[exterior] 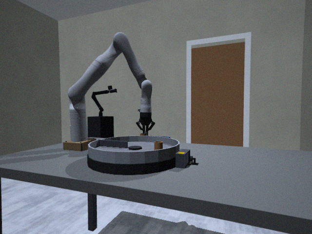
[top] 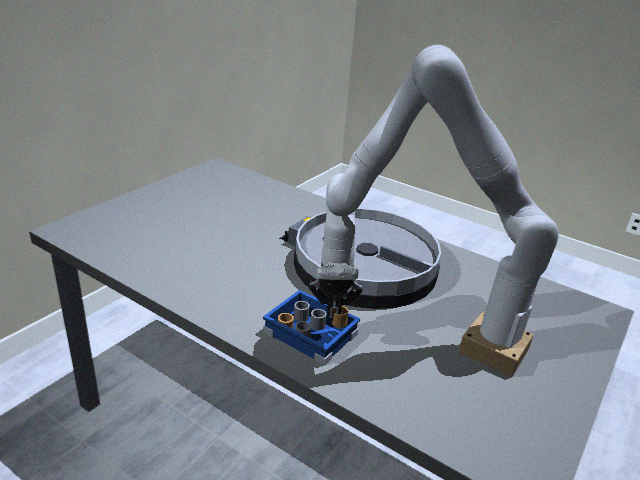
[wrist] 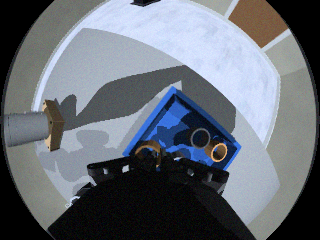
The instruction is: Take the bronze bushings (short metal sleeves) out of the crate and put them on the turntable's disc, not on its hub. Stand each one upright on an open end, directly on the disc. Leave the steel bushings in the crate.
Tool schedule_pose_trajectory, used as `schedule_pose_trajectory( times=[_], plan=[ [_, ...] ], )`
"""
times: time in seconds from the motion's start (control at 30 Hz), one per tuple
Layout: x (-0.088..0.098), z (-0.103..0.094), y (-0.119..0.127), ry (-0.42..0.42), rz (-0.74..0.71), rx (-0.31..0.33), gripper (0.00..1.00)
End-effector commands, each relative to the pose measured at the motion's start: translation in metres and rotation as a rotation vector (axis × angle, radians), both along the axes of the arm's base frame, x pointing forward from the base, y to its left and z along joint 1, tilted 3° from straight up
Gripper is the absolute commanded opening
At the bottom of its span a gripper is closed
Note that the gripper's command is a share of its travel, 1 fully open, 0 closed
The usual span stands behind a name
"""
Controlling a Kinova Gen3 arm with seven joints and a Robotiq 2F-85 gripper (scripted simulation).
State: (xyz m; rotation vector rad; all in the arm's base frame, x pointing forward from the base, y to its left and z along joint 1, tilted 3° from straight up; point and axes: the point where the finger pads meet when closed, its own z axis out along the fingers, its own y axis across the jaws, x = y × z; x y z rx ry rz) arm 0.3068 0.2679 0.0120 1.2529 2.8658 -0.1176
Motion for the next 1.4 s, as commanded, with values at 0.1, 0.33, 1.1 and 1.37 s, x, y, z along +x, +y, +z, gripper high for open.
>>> schedule_pose_trajectory(
  times=[0.1,0.33,1.1,1.37],
  plan=[
    [0.004,0.035,0.008,-0.016,0.003,0.018,0.00],
    [0.004,0.056,0.009,-0.016,0.003,0.018,0.00],
    [0.004,0.081,0.010,-0.016,0.003,0.018,0.00],
    [0.004,0.081,0.010,-0.016,0.003,0.018,0.00]
  ],
)
